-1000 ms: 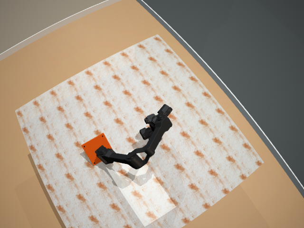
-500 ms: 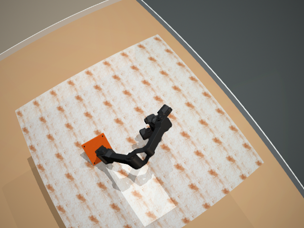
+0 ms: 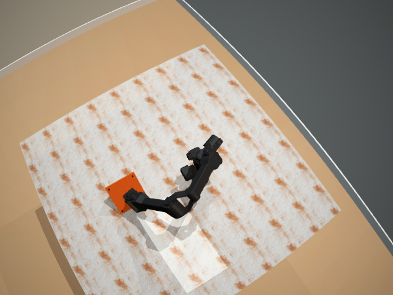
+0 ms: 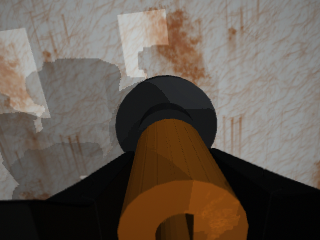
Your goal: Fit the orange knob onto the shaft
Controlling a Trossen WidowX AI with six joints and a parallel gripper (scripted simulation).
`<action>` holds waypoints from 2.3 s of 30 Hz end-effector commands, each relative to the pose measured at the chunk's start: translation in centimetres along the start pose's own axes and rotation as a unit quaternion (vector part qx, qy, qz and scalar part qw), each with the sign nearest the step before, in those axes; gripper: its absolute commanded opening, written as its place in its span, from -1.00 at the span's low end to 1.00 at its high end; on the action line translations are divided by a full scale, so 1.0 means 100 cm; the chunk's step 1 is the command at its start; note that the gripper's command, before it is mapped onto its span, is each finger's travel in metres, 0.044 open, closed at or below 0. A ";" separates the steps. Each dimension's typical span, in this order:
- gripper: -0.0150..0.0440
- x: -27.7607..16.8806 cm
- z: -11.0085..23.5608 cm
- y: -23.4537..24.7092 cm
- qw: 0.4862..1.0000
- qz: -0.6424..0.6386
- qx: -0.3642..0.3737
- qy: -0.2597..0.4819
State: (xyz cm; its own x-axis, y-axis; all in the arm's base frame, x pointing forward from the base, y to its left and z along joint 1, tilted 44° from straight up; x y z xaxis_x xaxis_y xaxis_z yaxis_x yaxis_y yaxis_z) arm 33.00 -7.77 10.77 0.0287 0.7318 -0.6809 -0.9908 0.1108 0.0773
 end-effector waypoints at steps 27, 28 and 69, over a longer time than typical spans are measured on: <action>-0.49 0.000 0.000 0.002 0.995 0.100 -0.003 0.000; -0.49 0.000 0.001 0.002 0.995 0.100 -0.003 0.000; -0.49 -0.002 0.003 -0.003 0.979 0.204 -0.003 0.000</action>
State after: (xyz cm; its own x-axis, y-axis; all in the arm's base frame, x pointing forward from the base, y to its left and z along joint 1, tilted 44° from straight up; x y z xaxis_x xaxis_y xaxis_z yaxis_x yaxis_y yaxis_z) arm 33.18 -7.71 11.02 -0.3424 0.7200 -0.6037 -0.9306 -0.1711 0.3237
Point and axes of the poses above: the point midway between the two fingers, 35 mm back from their tips, its own z axis back along the fingers, its own y axis across the jaws, x = y × z, the point moved 1 cm from there along z, back along the fingers, and after that the axes turned 12 degrees about z, right-handed, at the moved point
